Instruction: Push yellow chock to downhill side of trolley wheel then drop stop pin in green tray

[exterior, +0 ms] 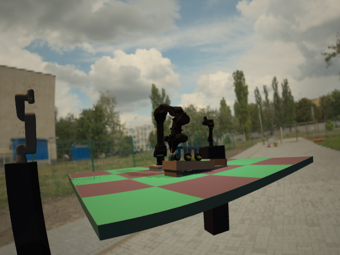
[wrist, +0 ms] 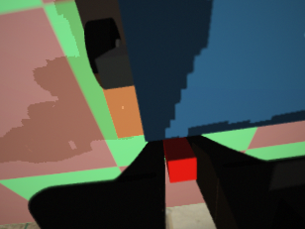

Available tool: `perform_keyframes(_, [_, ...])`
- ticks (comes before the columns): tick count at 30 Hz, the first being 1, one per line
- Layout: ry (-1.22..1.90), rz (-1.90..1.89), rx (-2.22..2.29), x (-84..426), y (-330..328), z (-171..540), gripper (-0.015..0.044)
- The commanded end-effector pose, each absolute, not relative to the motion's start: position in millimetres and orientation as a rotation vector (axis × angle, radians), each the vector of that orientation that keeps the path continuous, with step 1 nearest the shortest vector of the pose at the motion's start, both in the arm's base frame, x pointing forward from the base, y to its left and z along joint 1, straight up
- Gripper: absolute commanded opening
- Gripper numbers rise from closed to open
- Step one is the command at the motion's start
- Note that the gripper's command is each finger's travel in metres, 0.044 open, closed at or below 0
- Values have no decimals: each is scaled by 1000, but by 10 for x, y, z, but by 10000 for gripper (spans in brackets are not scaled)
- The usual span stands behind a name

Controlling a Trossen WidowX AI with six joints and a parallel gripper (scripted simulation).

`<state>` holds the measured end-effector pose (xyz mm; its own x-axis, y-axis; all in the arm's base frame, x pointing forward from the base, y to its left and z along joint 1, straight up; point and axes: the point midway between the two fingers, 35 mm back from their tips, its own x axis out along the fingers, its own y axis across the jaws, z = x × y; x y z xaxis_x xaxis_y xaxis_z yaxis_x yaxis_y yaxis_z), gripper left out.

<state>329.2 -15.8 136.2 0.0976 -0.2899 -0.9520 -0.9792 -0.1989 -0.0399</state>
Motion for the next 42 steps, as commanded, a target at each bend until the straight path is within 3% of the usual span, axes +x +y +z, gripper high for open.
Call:
perform_keyframes(1, [1279,1138,-1613,3294,-154,1387,0])
perform_keyframes(42, [1283,1143,-1614,3256,-107,1594,0])
